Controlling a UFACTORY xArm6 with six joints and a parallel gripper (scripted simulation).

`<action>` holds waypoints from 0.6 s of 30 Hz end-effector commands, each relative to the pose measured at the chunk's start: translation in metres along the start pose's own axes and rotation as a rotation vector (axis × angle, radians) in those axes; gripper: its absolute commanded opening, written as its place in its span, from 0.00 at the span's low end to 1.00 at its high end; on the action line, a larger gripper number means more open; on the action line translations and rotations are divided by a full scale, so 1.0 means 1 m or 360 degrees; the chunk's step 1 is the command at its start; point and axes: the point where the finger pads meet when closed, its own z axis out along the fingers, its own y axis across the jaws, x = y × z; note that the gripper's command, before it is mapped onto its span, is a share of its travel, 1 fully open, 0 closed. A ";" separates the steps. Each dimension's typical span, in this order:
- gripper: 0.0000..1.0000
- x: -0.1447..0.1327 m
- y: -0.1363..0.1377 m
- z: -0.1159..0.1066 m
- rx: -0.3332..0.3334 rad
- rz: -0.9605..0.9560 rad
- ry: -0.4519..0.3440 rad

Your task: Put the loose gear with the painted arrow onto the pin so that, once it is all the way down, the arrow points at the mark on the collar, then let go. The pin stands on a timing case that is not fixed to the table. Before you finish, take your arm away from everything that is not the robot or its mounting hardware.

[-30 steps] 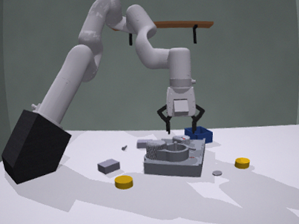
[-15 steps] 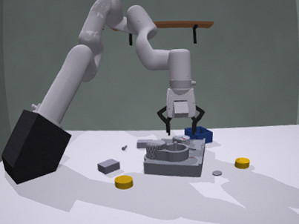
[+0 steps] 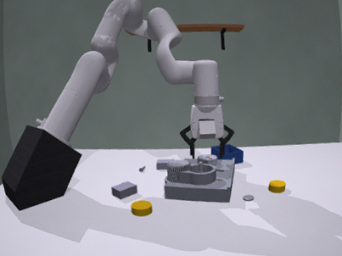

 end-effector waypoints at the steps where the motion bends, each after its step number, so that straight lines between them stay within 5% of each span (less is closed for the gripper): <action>1: 0.93 0.000 -0.001 0.004 0.0005 -0.0001 0.0000; 18: 0.93 0.000 -0.001 0.016 0.0005 -0.0001 0.0000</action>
